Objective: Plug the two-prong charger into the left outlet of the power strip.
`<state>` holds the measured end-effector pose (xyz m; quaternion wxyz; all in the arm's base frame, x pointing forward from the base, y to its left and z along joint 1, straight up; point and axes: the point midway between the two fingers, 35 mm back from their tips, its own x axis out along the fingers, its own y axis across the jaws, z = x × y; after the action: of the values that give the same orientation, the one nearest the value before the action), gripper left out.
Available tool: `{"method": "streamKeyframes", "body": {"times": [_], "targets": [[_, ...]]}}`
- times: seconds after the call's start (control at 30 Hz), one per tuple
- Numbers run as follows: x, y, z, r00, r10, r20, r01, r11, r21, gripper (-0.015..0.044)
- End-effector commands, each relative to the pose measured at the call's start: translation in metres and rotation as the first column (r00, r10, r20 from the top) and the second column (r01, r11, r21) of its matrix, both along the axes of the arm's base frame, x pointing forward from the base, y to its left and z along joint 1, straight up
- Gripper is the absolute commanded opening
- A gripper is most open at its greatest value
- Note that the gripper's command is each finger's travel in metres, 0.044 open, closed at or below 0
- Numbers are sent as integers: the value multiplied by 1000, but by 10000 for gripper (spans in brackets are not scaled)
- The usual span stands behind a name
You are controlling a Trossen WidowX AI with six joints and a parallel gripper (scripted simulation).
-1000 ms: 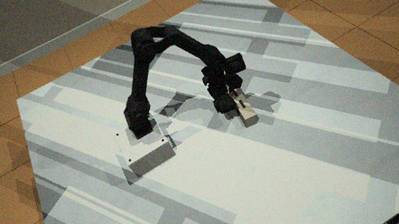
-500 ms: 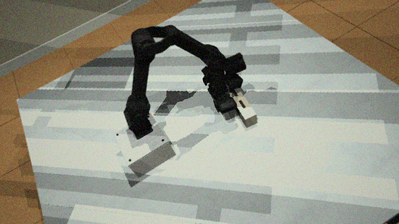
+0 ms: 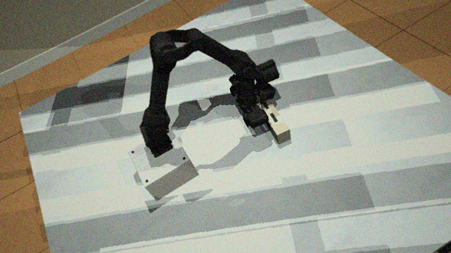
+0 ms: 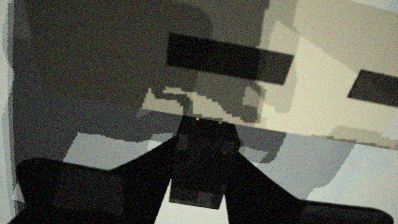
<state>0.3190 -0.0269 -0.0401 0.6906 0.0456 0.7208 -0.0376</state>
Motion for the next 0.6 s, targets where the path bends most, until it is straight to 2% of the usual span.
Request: {"method": "streamKeyframes", "body": {"times": [0.0, 0.57], "targets": [[2, -1, 1, 1000, 4, 2, -4, 1000, -4, 0], [7, -1, 1, 1000, 4, 2, -4, 1000, -4, 0]]}}
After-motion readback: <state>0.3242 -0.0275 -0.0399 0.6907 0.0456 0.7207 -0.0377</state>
